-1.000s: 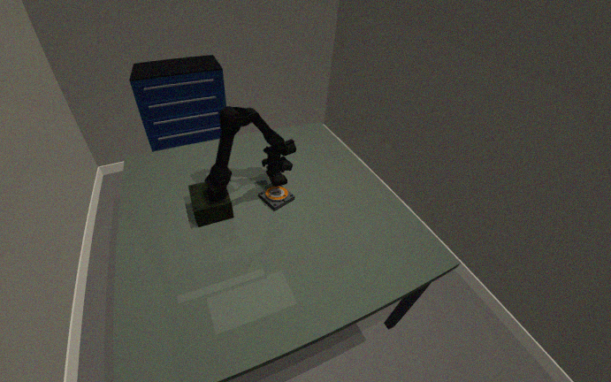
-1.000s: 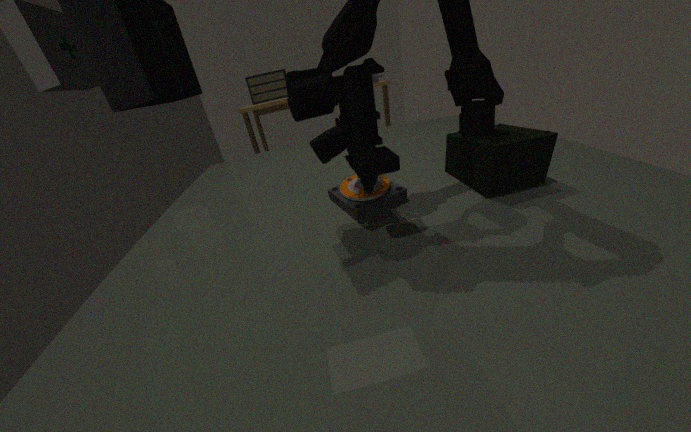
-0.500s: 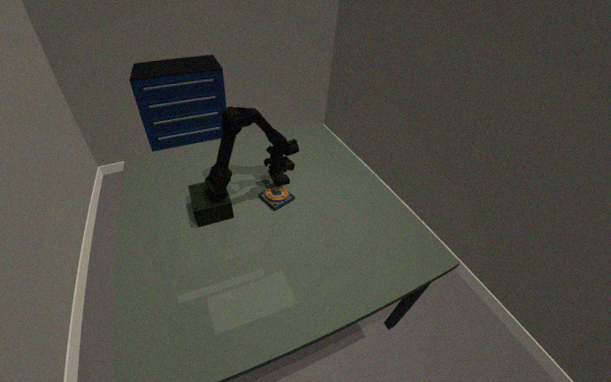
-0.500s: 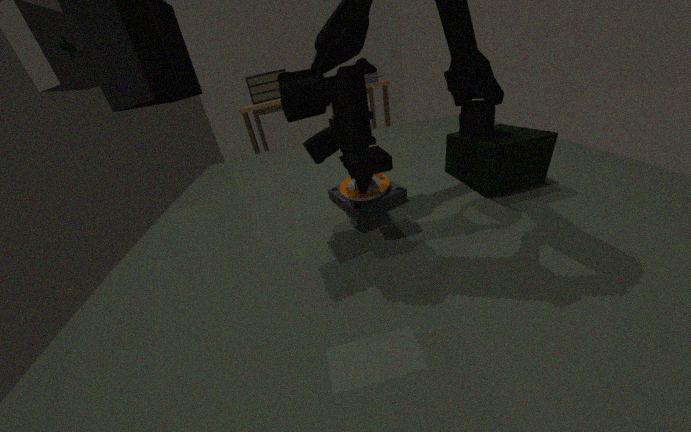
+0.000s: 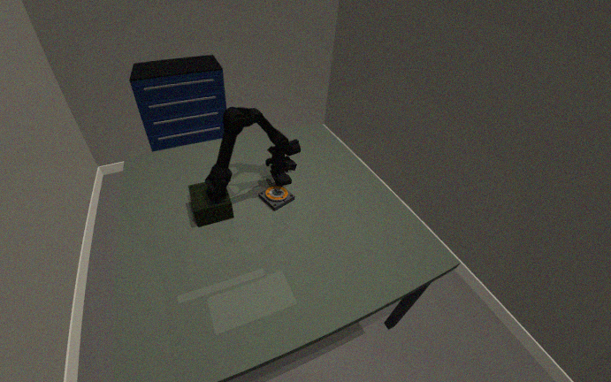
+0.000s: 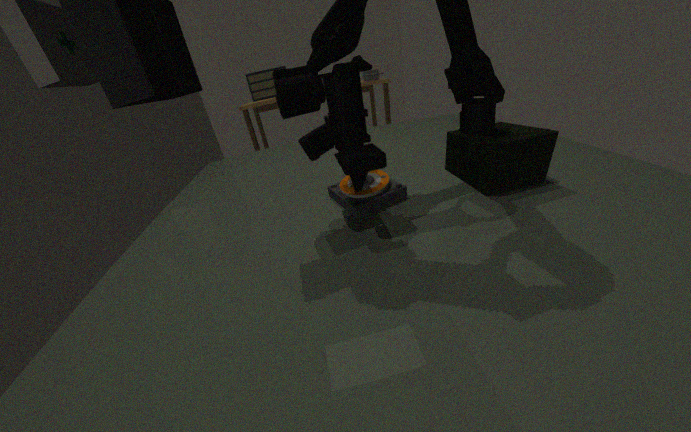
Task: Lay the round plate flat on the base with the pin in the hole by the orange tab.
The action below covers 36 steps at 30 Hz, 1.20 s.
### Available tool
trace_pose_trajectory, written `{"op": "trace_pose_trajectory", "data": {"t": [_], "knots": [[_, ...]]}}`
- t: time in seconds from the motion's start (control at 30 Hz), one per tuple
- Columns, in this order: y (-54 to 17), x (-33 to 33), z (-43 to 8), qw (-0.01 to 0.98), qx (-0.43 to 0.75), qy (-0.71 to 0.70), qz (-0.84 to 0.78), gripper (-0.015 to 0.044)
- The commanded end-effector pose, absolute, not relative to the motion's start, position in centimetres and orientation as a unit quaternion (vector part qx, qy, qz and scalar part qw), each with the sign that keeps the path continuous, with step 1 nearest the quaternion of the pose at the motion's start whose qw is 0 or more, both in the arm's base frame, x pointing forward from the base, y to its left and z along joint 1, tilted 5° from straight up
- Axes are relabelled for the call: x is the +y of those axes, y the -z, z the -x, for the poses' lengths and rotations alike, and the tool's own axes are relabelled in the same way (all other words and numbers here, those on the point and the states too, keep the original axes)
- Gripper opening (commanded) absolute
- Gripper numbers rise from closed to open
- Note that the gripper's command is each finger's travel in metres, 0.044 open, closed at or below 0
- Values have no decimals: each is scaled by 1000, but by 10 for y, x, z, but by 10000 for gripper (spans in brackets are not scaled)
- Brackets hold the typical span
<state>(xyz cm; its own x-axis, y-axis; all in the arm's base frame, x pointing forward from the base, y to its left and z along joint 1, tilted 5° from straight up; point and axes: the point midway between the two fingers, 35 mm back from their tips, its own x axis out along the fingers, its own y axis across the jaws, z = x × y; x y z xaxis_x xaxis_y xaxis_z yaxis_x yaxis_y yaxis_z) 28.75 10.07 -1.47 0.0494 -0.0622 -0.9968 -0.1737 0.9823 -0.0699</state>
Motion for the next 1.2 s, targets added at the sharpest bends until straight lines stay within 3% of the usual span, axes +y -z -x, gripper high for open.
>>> {"op": "trace_pose_trajectory", "data": {"t": [0.0,1.17], "knots": [[15,98,-295,723,685,-36,86,0],[12,76,-315,723,684,-35,87,0]]}}
